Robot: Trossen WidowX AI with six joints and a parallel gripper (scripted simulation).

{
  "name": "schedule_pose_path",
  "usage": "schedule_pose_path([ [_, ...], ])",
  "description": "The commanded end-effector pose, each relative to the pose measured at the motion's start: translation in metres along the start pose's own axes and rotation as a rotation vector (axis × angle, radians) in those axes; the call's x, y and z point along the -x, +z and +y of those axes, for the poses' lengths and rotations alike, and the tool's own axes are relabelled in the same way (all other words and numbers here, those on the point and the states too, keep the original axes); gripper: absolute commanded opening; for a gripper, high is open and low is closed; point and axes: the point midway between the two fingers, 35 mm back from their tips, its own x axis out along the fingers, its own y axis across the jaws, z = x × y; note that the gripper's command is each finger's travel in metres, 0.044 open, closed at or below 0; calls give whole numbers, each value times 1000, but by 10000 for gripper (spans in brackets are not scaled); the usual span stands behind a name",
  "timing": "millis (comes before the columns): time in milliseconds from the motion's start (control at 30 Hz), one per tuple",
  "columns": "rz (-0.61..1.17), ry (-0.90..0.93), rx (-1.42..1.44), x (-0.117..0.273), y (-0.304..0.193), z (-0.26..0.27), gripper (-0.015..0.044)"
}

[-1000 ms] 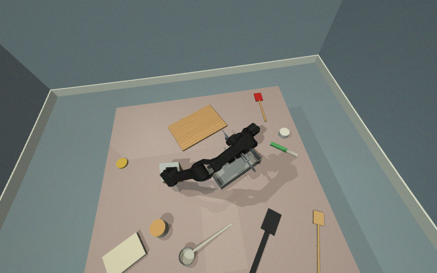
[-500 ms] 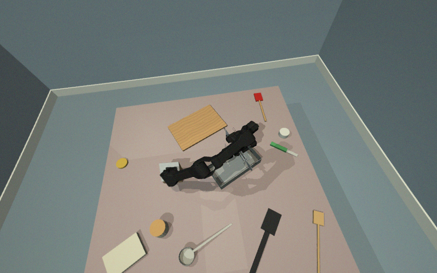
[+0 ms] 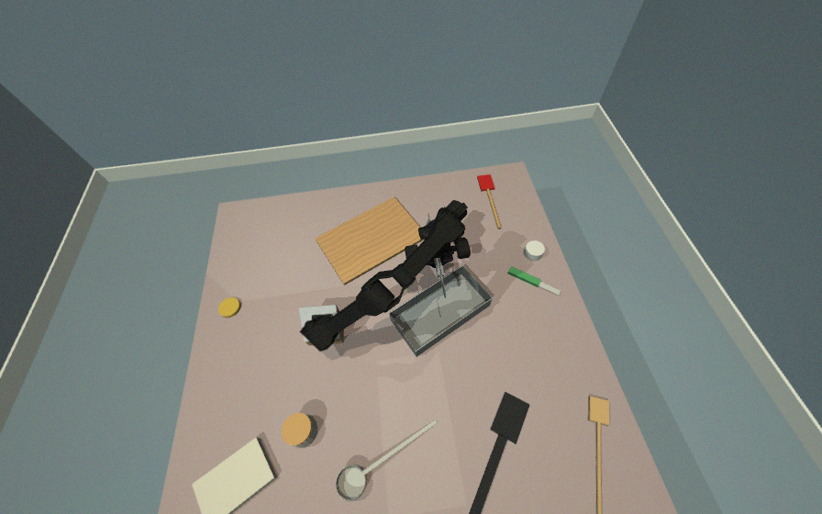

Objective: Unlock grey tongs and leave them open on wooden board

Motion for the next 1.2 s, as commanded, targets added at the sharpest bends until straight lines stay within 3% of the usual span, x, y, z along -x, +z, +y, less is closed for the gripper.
schedule_pose_path([
  [0,-13,-3,-101,4,24,8,-150],
  [400,-11,7,-386,2,87,39,-150],
  [767,-12,8,-425,3,96,46,-150],
  [1167,-29,13,-673,11,150,98,-150],
])
